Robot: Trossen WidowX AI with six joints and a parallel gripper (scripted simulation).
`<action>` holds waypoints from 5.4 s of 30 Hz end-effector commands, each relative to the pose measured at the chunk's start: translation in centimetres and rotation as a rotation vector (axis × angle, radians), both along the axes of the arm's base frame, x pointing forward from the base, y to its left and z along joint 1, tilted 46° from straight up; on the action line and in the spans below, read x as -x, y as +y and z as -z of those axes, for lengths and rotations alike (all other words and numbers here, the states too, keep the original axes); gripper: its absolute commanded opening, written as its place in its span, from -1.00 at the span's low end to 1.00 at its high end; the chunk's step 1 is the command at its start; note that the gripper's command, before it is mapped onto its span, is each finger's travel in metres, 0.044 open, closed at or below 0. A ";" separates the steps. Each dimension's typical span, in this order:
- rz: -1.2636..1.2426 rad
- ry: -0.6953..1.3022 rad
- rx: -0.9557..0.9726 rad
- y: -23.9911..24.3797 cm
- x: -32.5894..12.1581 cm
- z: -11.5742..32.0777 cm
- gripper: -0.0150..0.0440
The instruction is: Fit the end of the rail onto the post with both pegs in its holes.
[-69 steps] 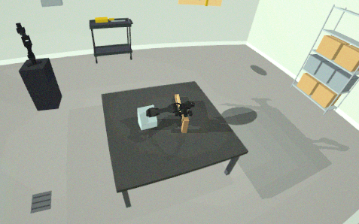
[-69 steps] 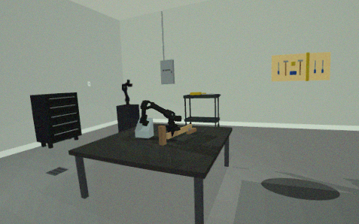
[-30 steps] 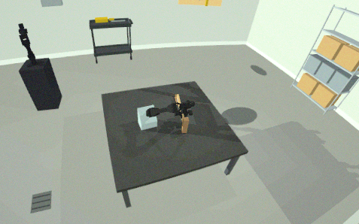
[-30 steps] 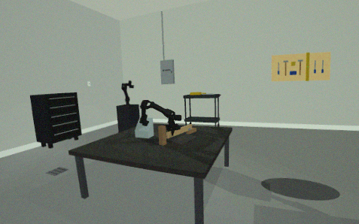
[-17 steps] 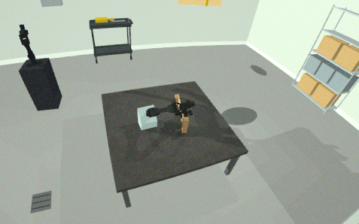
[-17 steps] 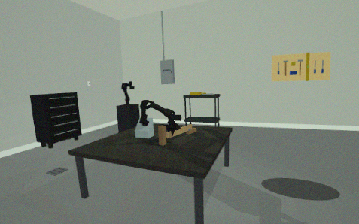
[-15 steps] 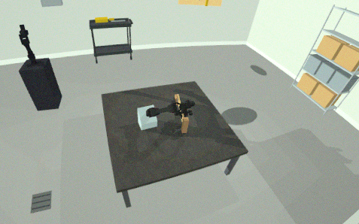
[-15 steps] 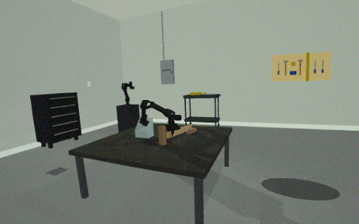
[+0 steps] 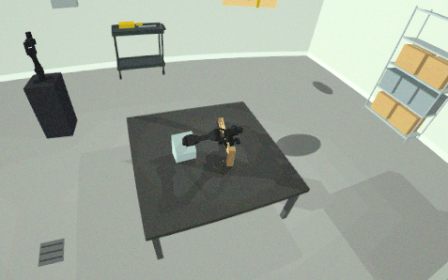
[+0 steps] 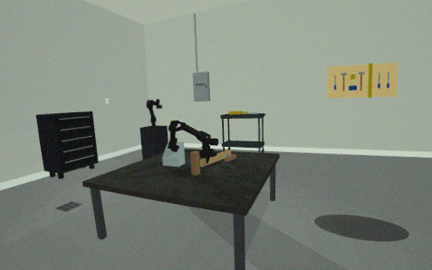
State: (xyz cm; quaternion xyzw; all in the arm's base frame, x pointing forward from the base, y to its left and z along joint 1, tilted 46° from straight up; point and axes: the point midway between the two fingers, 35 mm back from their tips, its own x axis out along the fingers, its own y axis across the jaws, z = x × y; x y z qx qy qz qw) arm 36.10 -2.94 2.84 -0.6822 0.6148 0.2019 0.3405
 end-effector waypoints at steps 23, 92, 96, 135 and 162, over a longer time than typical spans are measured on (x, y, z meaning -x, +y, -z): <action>-0.008 -0.004 -0.003 -0.3 0.1 -0.6 -0.49; -0.008 -0.004 -0.002 -1.8 0.3 -2.2 -0.49; -0.008 -0.004 -0.002 -1.8 0.3 -2.3 -0.49; -0.008 -0.004 -0.002 -2.2 0.4 -2.4 -0.49; -0.008 -0.004 -0.002 -2.0 0.4 -2.1 -0.49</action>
